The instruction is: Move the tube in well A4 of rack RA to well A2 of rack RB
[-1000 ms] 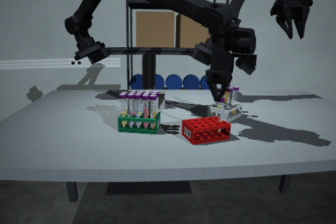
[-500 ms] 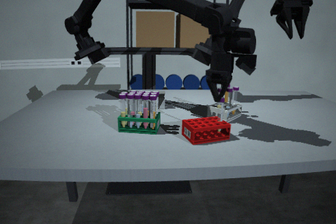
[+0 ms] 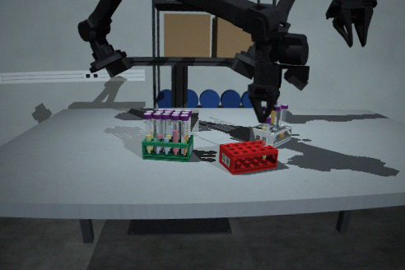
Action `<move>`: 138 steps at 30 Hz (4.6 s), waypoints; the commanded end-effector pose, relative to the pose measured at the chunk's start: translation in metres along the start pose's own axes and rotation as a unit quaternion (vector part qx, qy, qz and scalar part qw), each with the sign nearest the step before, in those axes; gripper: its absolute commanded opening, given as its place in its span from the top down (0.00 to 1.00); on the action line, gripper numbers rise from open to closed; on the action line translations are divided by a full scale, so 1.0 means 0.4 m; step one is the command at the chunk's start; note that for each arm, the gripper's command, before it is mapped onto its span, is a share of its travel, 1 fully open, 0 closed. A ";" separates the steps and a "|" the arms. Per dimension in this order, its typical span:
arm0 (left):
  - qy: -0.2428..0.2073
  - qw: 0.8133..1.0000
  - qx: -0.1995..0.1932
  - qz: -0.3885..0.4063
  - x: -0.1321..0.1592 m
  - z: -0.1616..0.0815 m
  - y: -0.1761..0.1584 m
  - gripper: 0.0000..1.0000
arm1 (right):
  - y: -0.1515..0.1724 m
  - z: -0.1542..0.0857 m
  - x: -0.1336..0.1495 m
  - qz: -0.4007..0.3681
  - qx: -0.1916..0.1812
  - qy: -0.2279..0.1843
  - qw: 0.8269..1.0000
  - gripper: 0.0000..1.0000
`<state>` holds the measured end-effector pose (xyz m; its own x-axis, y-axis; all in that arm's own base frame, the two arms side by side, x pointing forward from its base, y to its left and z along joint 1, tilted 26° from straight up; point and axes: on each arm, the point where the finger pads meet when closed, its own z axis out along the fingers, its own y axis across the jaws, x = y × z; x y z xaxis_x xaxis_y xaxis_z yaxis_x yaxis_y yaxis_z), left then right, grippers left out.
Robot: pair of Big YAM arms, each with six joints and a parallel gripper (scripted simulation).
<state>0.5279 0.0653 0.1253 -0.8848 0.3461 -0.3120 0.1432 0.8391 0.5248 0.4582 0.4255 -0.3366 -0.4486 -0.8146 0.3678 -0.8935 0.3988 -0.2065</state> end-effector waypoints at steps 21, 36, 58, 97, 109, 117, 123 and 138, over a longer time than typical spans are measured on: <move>-0.016 1.000 -0.005 -0.007 -0.038 -0.019 0.021 0.70 | -0.015 -0.152 -0.062 0.006 0.010 -0.034 0.999 0.70; -0.016 1.000 -0.005 -0.007 -0.038 -0.019 0.021 0.70 | 0.002 -0.186 -0.017 0.000 0.003 -0.007 1.000 0.70; -0.016 1.000 -0.005 -0.007 -0.038 -0.019 0.021 0.70 | 0.058 -0.241 0.137 0.168 0.004 -0.018 0.986 0.70; -0.016 1.000 -0.005 -0.007 -0.038 -0.019 0.021 0.70 | -0.100 -0.210 0.580 0.244 0.002 -0.010 0.970 0.70; -0.016 1.000 -0.005 -0.007 -0.038 -0.019 0.021 0.70 | -0.143 -0.211 0.697 0.244 0.003 -0.009 0.970 0.70; -0.016 1.000 -0.005 -0.007 -0.038 -0.019 0.021 0.70 | -0.148 -0.207 0.679 0.233 0.006 -0.015 0.972 0.70; -0.016 1.000 -0.005 -0.007 -0.038 -0.019 0.021 0.70 | -0.134 -0.207 0.677 0.239 0.004 -0.008 0.971 0.70; -0.016 1.000 -0.005 -0.007 -0.038 -0.019 0.021 0.70 | -0.139 -0.141 0.703 0.240 0.000 0.001 0.971 0.70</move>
<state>0.5279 0.0653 0.1253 -0.8848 0.3461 -0.3120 0.1432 0.8391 0.5248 0.3724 0.2009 -0.1598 -0.8103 -0.5367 0.2353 -0.5857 0.7279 -0.3566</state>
